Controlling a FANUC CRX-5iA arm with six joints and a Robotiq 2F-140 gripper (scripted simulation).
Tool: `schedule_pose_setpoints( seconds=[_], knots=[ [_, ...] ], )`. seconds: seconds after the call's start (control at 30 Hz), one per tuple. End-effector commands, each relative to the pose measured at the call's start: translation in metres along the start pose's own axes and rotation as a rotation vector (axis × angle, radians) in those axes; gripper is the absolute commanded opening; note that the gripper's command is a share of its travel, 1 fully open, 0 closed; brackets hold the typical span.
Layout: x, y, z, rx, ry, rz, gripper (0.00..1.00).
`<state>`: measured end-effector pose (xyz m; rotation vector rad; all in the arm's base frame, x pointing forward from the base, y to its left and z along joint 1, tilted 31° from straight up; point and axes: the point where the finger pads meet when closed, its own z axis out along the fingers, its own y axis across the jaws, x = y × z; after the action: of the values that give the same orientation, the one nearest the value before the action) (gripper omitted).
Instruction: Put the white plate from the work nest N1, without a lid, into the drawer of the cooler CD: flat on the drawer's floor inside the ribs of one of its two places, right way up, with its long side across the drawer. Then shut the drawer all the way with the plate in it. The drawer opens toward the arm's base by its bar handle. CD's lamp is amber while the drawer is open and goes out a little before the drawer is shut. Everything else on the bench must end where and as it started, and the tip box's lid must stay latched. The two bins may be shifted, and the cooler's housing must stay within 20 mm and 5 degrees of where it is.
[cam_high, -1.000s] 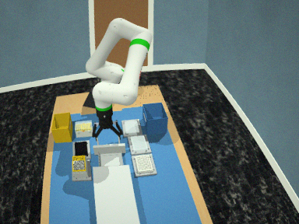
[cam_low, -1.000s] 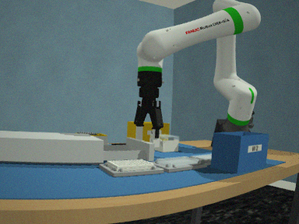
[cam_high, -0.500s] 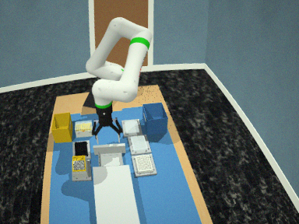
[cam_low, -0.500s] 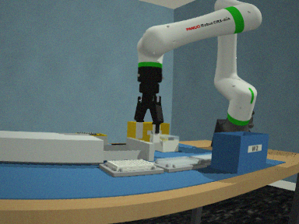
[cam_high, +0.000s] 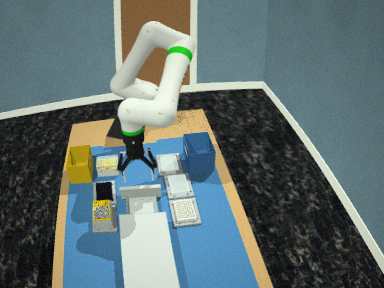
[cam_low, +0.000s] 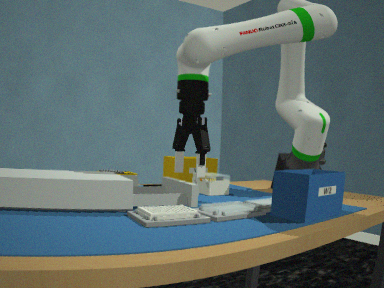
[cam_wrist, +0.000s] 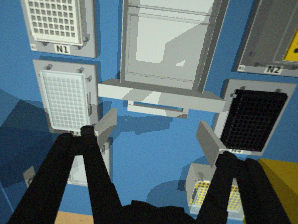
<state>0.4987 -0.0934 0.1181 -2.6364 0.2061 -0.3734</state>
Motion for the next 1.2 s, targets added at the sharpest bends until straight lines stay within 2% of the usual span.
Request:
schedule_pose_setpoints(
  seconds=[0.0, 1.17],
  knots=[
    [0.0, 0.0, -0.004, 0.0, 0.0, 0.0, 0.87],
    [0.0, 0.0, -0.045, 0.0, 0.0, 0.0, 0.87]
  ],
)
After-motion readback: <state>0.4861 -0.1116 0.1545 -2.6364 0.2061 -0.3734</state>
